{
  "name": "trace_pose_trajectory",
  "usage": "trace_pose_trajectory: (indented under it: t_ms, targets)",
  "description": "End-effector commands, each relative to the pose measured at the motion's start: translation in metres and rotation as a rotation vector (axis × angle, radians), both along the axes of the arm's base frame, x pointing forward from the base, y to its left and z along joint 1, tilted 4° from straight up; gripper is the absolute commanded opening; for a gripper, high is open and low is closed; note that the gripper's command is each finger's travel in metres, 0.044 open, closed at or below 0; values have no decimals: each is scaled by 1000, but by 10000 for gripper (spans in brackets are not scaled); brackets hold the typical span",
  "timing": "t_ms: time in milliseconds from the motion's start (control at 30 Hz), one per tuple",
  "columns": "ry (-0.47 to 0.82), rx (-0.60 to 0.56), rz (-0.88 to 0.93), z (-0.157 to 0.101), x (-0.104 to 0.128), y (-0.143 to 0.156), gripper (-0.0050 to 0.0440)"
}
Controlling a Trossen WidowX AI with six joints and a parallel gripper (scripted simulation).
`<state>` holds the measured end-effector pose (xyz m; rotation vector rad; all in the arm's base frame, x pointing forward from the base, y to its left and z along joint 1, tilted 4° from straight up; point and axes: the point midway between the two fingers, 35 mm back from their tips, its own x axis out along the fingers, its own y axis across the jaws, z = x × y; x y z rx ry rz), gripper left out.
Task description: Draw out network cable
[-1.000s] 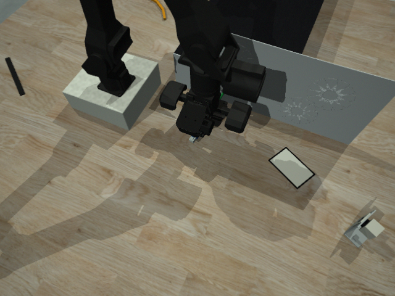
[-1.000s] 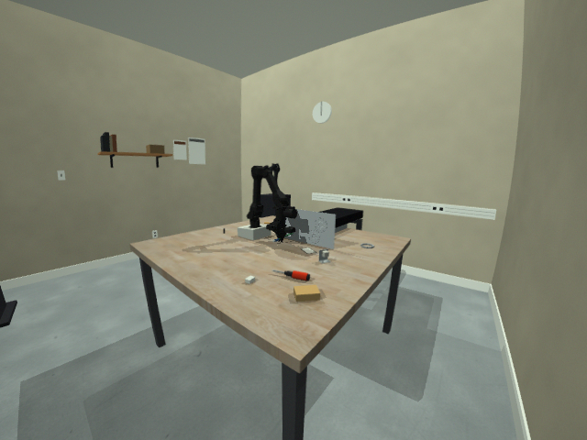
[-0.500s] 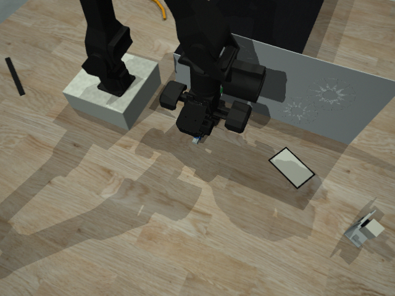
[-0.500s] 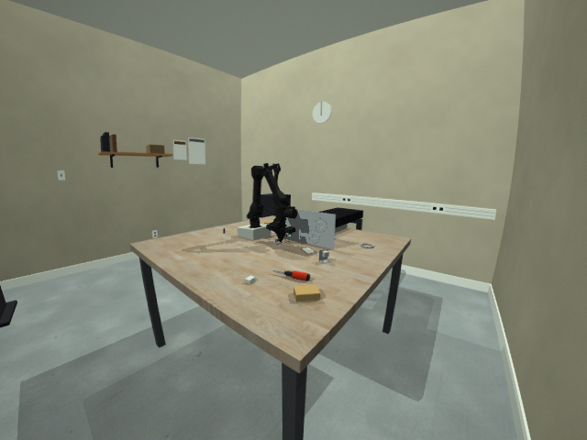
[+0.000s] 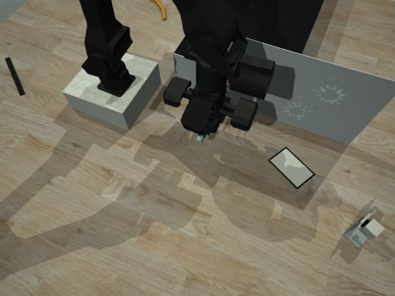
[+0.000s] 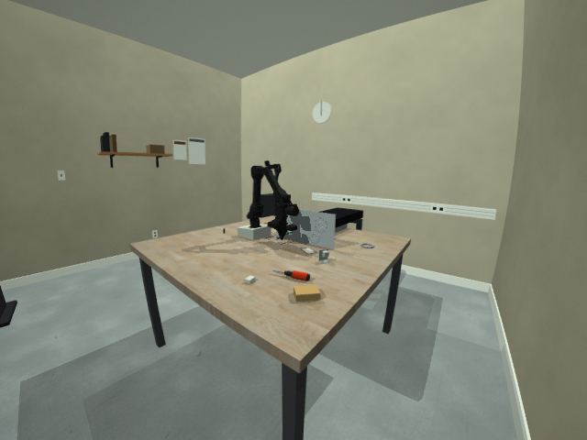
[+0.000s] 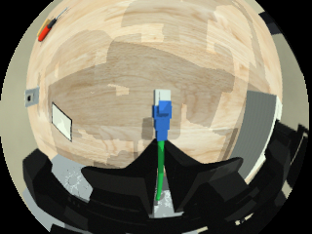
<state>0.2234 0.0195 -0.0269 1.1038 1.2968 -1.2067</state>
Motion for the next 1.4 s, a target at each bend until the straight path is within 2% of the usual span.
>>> trace_pose_trajectory:
  t_ms: [0,1367]
  targets:
    - [-29,4,0,8,9,-4,-50]
    - [-25,-5,0,8,12,-95,-50]
